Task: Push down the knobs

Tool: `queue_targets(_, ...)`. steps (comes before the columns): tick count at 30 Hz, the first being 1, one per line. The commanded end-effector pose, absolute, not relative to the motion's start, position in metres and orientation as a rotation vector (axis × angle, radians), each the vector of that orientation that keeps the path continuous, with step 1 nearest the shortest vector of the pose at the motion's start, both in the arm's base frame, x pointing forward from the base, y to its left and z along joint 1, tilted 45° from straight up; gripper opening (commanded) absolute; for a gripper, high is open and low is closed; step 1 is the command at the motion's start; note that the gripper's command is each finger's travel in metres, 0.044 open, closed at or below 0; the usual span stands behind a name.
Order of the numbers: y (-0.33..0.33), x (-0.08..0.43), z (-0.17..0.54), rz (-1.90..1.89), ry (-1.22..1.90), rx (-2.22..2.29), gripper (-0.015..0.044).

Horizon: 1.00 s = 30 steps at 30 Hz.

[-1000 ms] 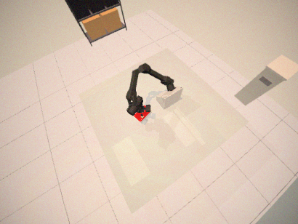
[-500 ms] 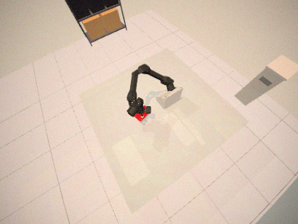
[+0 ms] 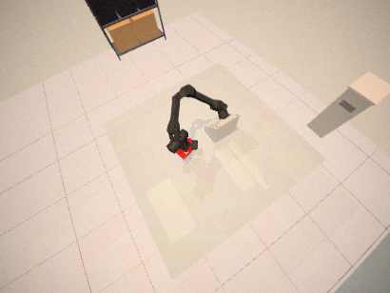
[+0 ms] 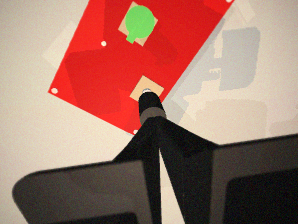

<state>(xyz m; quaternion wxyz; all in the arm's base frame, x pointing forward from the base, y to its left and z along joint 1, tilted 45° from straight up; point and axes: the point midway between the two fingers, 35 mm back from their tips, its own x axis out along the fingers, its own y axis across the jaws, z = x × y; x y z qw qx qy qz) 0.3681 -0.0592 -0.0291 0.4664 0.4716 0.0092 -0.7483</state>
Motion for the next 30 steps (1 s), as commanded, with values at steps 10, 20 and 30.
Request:
queue_targets(10,-0.0605,0.3681,-0.0305,-1.832,0.023,1.151,0.0000)
queue_targets(20,-0.0624,0.3678,-0.0324,-1.832,0.023,1.151,0.0000)
queue_targets(30,-0.0635,0.3676,-0.0335,-1.832,0.023,1.151,0.0000)
